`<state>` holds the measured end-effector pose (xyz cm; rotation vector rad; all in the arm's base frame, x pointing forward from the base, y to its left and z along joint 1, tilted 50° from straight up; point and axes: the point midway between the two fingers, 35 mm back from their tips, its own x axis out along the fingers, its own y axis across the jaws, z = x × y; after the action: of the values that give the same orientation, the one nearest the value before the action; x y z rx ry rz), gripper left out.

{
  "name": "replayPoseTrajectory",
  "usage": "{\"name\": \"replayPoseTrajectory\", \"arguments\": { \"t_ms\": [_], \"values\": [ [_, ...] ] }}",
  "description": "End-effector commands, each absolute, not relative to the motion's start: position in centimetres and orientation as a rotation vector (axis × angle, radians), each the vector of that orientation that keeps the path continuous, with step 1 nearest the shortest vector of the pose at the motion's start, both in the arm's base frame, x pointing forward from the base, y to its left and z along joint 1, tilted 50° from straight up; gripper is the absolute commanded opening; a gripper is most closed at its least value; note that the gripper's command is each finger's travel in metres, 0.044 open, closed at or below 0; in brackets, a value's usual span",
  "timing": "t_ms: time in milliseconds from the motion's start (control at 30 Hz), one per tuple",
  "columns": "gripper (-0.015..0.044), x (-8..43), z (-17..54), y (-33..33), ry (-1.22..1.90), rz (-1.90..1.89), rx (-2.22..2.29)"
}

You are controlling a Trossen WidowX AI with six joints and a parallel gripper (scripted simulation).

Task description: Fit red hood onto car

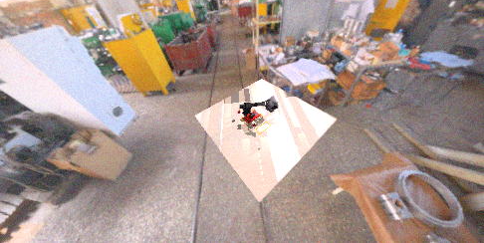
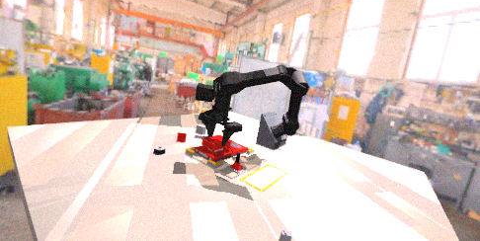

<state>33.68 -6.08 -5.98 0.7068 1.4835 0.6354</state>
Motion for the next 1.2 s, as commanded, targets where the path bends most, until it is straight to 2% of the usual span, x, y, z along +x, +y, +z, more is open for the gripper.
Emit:
{"name": "replayPoseTrajectory", "arguments": {
  "t_ms": [0,1167],
  "values": [
    [0.0000,33.7,-6.0,-6.1,1.483,0.636,0.701],
    [0.0000,33.9,-7.1,-4.9,1.484,0.637,0.704]
  ]
}}
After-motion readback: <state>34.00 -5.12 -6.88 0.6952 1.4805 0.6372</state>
